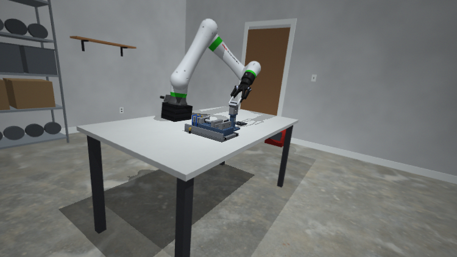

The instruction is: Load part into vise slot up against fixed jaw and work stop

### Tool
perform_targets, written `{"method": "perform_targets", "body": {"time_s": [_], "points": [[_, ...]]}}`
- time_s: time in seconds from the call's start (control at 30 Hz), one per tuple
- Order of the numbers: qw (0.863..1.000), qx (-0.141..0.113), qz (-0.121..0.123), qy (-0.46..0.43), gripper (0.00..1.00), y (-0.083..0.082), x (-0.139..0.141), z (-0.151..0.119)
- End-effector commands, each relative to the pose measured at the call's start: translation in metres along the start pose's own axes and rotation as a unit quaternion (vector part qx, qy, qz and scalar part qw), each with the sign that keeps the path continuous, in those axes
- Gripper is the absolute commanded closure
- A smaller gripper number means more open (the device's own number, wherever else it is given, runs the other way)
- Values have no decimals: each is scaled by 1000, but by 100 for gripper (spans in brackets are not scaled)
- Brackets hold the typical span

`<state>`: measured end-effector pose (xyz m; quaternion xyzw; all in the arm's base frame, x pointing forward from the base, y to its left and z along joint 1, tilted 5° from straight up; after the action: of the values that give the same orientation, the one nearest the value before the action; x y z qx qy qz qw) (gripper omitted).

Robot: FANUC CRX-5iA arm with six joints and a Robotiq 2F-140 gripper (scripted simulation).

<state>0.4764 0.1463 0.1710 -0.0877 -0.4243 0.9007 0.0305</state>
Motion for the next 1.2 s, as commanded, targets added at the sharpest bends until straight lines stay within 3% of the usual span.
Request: {"method": "perform_targets", "body": {"time_s": [0.0, 1.17], "points": [[1000, 0, 0, 0, 100, 0, 0, 0], [1000, 0, 0, 0, 100, 7, 1, -10]]}}
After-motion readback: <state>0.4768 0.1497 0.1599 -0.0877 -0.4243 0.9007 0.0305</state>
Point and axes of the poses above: the point where the finger pads meet when closed, its own y axis out along the fingers, its own x axis across the jaws, z = x × y, the point moved 10 cm from there along -y, back along the fingers, and after that the axes turned 11 degrees about y, right-handed, at the moved point
